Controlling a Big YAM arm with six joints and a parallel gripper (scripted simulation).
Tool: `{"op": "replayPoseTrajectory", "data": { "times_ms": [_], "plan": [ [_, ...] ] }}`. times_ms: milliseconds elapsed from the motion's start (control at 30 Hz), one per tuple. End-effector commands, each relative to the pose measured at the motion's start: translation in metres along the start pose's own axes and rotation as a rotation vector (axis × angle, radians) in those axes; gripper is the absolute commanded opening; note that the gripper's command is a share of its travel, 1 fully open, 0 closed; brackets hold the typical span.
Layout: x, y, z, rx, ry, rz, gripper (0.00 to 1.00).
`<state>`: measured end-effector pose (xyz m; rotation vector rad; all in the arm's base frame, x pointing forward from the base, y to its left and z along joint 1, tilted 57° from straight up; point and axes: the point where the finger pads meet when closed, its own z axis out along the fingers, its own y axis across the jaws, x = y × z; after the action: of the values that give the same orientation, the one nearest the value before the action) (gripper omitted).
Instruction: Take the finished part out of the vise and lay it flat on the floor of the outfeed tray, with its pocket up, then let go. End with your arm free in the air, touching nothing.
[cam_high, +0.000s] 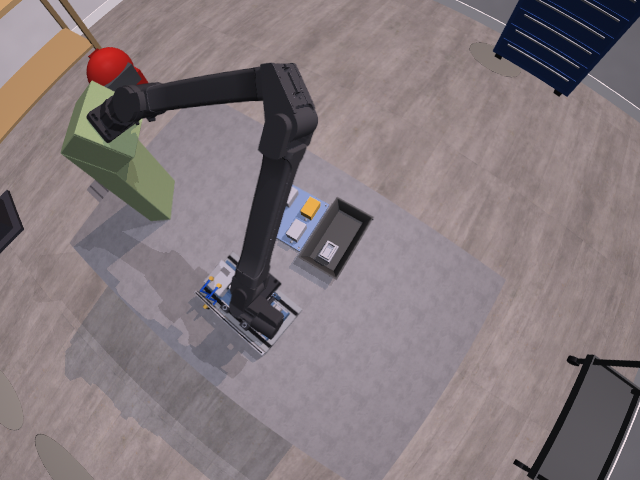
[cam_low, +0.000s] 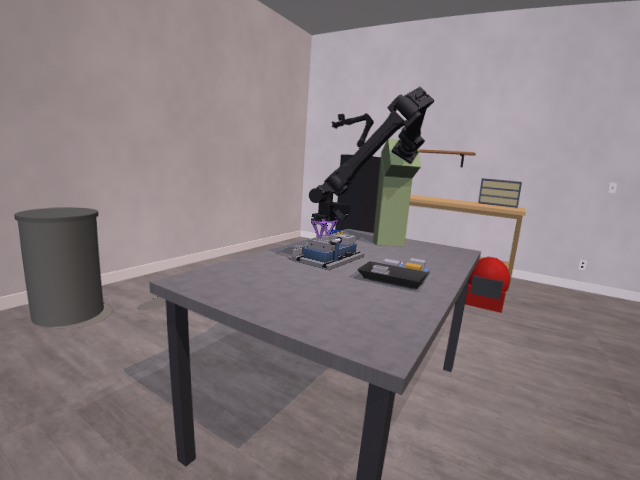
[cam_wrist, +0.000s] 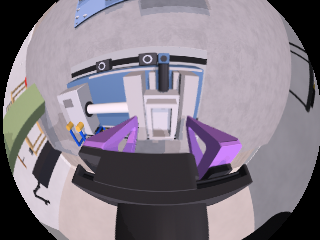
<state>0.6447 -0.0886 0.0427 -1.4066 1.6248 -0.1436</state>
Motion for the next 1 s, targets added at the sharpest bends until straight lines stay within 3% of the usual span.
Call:
{"op": "replayPoseTrajectory", "data": {
  "times_ms": [0,733,767,967],
  "plan": [
    [-0.0031,-0.0049,0.0023,0.013,-0.004,-0.005,0.64],
    [-0.0031,-0.0049,0.0023,0.013,-0.004,-0.005,0.64],
    [-0.0031,-0.0049,0.0023,0.013,-0.004,-0.005,0.00],
    [-0.0032,-0.0056,0.0017,0.015,-0.004,-0.007,0.00]
  ]
}}
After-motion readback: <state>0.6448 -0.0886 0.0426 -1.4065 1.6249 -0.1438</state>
